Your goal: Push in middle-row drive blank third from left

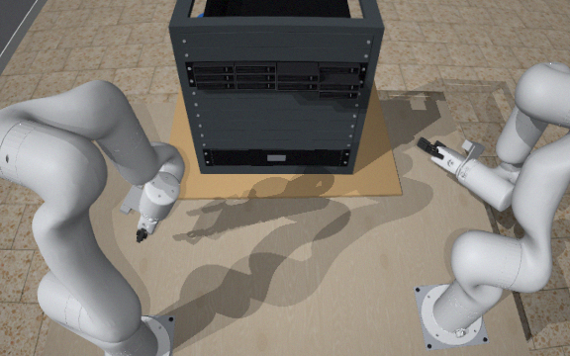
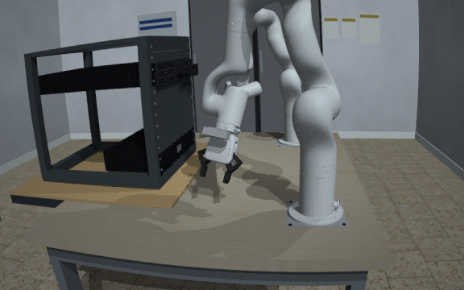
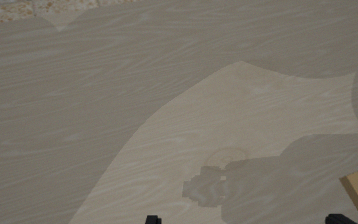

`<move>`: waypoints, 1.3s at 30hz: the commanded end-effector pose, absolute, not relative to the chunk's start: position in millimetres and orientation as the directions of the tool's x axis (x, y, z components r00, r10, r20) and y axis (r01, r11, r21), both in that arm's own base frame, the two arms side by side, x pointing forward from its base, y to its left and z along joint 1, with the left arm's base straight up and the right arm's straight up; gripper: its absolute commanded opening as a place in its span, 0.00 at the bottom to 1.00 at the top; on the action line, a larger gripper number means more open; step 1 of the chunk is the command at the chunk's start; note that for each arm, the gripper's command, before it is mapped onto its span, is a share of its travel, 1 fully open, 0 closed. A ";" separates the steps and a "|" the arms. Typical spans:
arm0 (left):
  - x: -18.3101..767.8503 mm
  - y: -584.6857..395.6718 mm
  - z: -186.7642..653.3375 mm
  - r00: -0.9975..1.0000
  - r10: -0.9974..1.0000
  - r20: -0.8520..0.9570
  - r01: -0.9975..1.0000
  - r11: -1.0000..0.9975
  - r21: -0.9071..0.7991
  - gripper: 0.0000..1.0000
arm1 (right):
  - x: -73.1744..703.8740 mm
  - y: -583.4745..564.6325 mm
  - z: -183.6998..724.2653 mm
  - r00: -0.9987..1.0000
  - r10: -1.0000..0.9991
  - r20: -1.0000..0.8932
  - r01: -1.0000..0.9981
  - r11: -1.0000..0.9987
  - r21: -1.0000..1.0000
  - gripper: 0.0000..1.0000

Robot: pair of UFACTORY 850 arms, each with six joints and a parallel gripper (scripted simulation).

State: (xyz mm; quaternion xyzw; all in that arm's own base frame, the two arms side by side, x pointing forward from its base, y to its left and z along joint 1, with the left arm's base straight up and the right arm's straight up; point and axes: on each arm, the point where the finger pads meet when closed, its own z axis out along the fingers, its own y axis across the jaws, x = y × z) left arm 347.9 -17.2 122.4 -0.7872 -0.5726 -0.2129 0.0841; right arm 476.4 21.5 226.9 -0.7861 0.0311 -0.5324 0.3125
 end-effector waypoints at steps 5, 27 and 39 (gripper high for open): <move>348.8 -17.3 123.0 0.253 0.866 0.432 0.937 -0.330 0.113 1.00 | 476.9 21.4 227.7 0.429 -0.382 0.819 0.285 -0.803 -0.524 1.00; 348.8 -17.3 123.0 0.253 0.866 0.432 0.937 -0.330 0.113 1.00 | 478.0 19.2 231.3 0.432 -0.393 0.811 0.287 -0.793 -0.538 1.00; 348.8 -17.3 123.0 0.253 0.866 0.432 0.937 -0.330 0.113 1.00 | 482.2 5.8 251.3 0.456 -0.451 0.767 0.298 -0.735 -0.609 1.00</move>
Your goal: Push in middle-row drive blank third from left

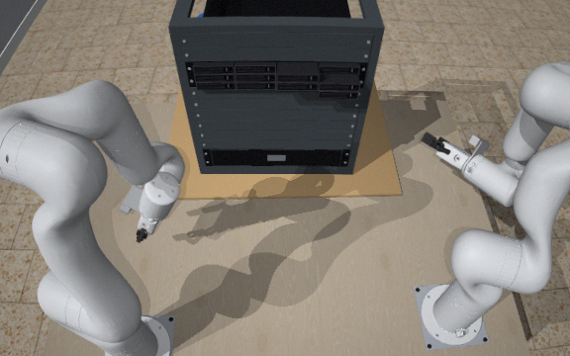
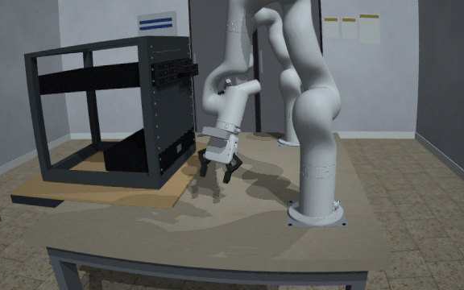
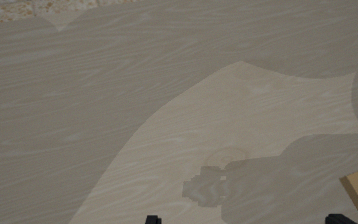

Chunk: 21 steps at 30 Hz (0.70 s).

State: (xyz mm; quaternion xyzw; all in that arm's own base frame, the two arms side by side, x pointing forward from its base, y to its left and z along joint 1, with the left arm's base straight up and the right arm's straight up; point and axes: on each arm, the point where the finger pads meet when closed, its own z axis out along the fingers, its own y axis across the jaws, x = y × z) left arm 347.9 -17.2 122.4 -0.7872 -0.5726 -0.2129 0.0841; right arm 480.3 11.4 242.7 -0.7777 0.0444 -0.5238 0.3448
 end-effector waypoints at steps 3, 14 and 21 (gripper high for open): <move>348.8 -17.3 123.0 0.253 0.866 0.432 0.937 -0.330 0.113 1.00 | 483.0 -1.8 261.1 0.472 -0.474 0.743 0.301 -0.706 -0.641 1.00; 348.8 -17.4 123.0 0.253 0.866 0.432 0.937 -0.330 0.113 1.00 | 476.5 -38.4 297.3 0.557 -0.532 0.638 0.285 -0.599 -0.749 1.00; 348.5 -20.3 122.5 0.255 0.868 0.425 0.937 -0.330 0.112 1.00 | 461.8 -70.4 318.4 0.631 -0.546 0.551 0.234 -0.543 -0.806 1.00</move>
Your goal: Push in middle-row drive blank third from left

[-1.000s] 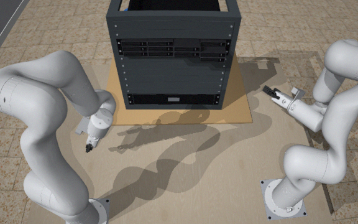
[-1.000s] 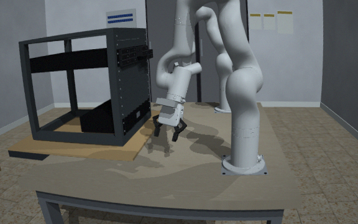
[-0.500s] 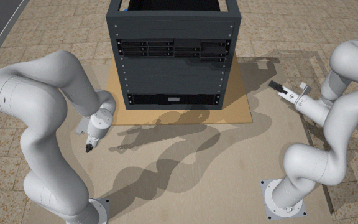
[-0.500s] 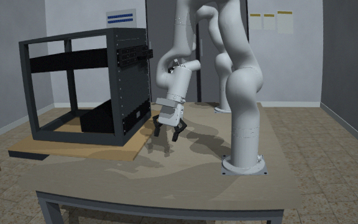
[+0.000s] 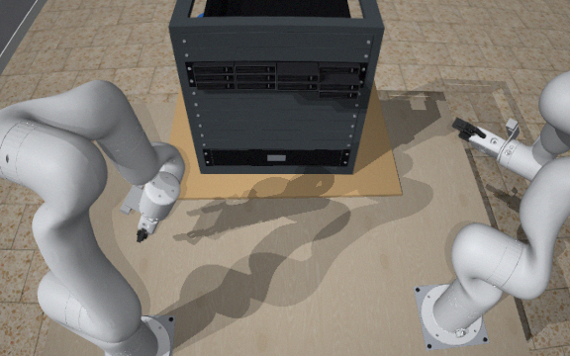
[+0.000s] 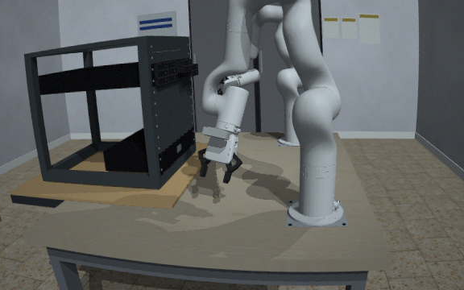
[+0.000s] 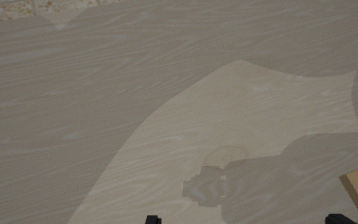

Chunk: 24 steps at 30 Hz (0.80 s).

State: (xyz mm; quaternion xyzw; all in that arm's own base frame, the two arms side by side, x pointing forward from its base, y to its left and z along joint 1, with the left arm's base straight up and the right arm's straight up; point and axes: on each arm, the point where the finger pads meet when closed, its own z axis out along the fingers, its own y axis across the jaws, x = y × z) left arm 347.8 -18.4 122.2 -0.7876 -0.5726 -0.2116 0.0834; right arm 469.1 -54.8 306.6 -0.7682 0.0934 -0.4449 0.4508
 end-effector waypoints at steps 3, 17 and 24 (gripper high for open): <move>348.1 -24.1 121.8 0.259 0.872 0.416 0.937 -0.331 0.111 1.00 | 453.4 -84.7 325.7 0.661 -0.547 0.513 0.203 -0.528 -0.825 1.00; 345.3 -65.6 116.8 0.291 0.901 0.321 0.934 -0.340 0.107 1.00 | 401.3 -152.9 348.2 0.763 -0.560 0.323 -0.012 -0.512 -0.859 1.00; 344.3 -106.7 114.9 0.319 0.920 0.228 0.928 -0.352 0.119 1.00 | 368.0 -188.1 355.6 0.781 -0.585 0.221 -0.153 -0.521 -0.840 1.00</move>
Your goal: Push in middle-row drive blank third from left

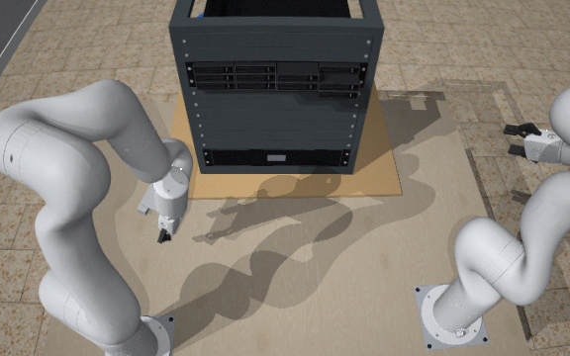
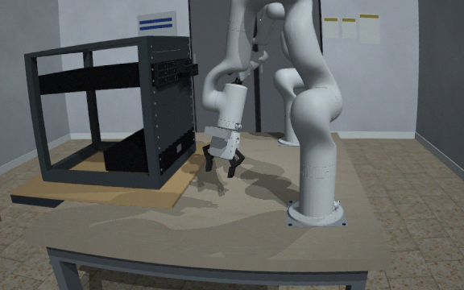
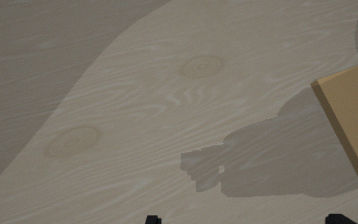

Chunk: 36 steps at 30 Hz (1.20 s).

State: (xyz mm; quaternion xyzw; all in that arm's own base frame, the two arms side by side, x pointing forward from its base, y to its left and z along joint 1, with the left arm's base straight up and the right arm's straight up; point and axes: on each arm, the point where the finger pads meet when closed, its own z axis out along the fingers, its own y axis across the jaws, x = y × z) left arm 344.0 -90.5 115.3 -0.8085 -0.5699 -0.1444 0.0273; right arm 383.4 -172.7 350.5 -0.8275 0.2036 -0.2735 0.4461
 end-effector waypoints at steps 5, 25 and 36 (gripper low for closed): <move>344.7 -142.8 115.5 0.342 0.928 0.150 0.921 -0.362 0.142 1.00 | 335.8 -218.4 361.5 0.772 -0.621 0.135 -0.284 -0.527 -0.801 1.00; 366.8 -367.6 172.3 0.482 0.843 -0.240 0.817 -0.334 0.470 1.00 | 169.4 -333.2 398.0 0.481 -0.871 -0.101 -0.810 -0.397 -0.432 1.00; 386.9 -472.9 243.8 0.554 0.770 -0.315 0.674 -0.193 0.713 1.00 | 73.5 -372.5 431.1 0.217 -0.972 -0.086 -0.962 -0.198 -0.188 1.00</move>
